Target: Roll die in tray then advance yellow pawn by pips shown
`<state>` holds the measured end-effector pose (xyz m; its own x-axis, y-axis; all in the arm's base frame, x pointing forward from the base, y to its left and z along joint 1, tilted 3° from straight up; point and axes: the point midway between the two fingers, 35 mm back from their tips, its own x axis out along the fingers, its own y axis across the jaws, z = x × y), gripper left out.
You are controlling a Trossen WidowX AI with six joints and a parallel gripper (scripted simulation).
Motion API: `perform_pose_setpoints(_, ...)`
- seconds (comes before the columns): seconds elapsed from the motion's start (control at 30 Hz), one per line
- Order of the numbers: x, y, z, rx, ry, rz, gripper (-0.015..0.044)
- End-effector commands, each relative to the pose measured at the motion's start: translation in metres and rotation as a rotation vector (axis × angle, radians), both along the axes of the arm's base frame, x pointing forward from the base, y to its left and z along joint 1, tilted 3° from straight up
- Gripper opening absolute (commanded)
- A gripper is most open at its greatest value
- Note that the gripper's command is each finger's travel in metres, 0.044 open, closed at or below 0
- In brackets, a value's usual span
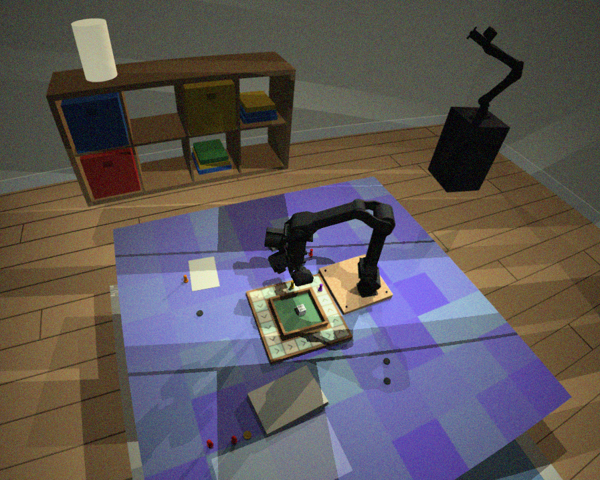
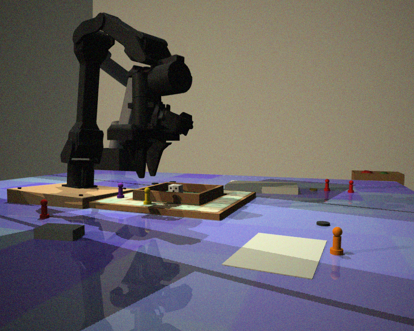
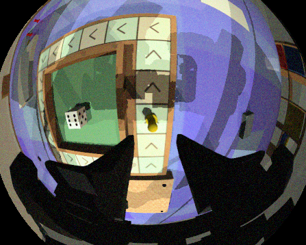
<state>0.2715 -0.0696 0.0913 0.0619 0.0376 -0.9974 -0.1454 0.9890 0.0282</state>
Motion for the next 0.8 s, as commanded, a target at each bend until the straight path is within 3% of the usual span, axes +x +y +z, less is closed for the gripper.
perform_pose_setpoints(0.0, -0.001, 0.001, -0.007, 0.004, 0.009, 0.005, 0.02)
perform_pose_setpoints(0.77, 0.002, 0.003, -0.043, 0.005, 0.009, 0.005, 0.02)
